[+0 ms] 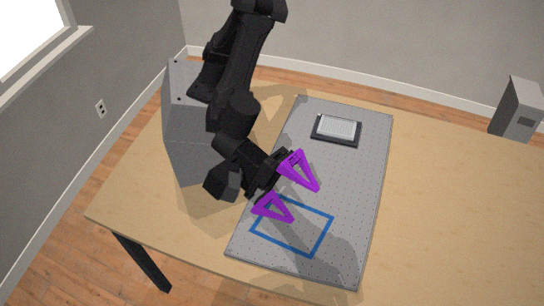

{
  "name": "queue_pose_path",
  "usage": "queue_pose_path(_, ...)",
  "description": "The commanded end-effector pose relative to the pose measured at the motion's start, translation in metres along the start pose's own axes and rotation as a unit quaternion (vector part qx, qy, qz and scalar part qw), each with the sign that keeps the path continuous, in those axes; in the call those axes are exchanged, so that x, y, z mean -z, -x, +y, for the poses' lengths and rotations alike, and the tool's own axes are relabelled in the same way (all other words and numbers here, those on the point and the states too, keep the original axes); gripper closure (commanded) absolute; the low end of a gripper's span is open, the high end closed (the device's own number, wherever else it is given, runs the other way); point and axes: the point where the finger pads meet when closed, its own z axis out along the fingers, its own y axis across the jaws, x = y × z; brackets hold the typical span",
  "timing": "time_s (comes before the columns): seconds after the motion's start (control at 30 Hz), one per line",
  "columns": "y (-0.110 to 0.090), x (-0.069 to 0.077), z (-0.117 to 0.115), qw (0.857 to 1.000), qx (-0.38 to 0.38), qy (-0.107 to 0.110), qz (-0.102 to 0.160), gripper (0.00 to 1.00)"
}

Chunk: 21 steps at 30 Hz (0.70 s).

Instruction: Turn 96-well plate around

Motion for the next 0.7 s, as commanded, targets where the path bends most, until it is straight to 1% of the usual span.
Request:
queue_pose_path(0.0, 0.002, 0.000, 0.005, 1.000, 0.005, 0.005, -0.002, 0.00)
queue_pose_path(0.03, 0.002, 0.000, 0.005, 1.000, 0.005, 0.005, -0.002, 0.00)
queue_pose_path(0.1, -0.005, -0.006, 0.005, 1.000, 0.019, -0.012, 0.019, 0.00)
queue_pose_path(0.23, -0.020, -0.019, 0.004, 1.000, 0.019, -0.011, 0.019, 0.00)
queue_pose_path(0.3, -0.029, -0.025, 0.003, 0.998, 0.031, -0.032, 0.042, 0.00)
queue_pose_path(0.47, -0.049, -0.039, -0.001, 0.998, 0.031, -0.033, 0.043, 0.00)
queue_pose_path(0.53, -0.058, -0.044, -0.002, 0.995, 0.044, -0.053, 0.066, 0.00)
queue_pose_path(0.6, -0.058, -0.044, -0.002, 0.995, 0.044, -0.053, 0.066, 0.00)
queue_pose_path(0.67, -0.066, -0.048, -0.004, 0.995, 0.046, -0.056, 0.069, 0.00)
